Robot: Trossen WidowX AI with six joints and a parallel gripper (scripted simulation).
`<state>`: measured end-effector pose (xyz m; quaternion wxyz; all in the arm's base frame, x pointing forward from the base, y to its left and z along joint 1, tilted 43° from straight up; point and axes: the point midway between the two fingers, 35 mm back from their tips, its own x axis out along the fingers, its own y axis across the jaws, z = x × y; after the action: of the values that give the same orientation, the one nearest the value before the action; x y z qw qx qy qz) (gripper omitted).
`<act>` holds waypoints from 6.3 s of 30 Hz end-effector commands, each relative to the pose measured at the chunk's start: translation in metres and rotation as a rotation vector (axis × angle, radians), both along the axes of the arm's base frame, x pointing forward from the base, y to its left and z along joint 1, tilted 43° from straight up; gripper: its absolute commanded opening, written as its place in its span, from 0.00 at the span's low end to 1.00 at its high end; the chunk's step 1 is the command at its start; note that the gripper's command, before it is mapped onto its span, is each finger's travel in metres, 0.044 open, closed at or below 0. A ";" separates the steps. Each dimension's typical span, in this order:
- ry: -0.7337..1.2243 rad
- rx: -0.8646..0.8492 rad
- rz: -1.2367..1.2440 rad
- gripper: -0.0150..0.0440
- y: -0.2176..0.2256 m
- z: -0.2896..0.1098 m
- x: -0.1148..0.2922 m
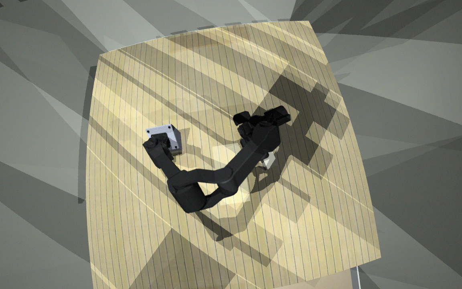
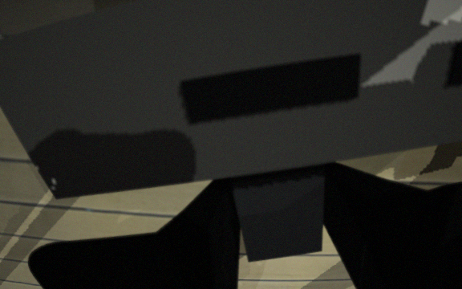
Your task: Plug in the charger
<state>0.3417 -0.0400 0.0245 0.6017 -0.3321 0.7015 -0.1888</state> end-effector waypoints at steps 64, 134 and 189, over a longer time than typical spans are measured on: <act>-0.001 0.002 0.003 0.65 -0.001 -0.002 0.000; -0.025 0.004 0.009 1.00 -0.006 0.002 -0.026; -0.544 0.110 0.329 1.00 0.044 0.059 -0.050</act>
<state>0.2943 0.0013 0.0820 0.7970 -0.3420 0.4782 -0.1382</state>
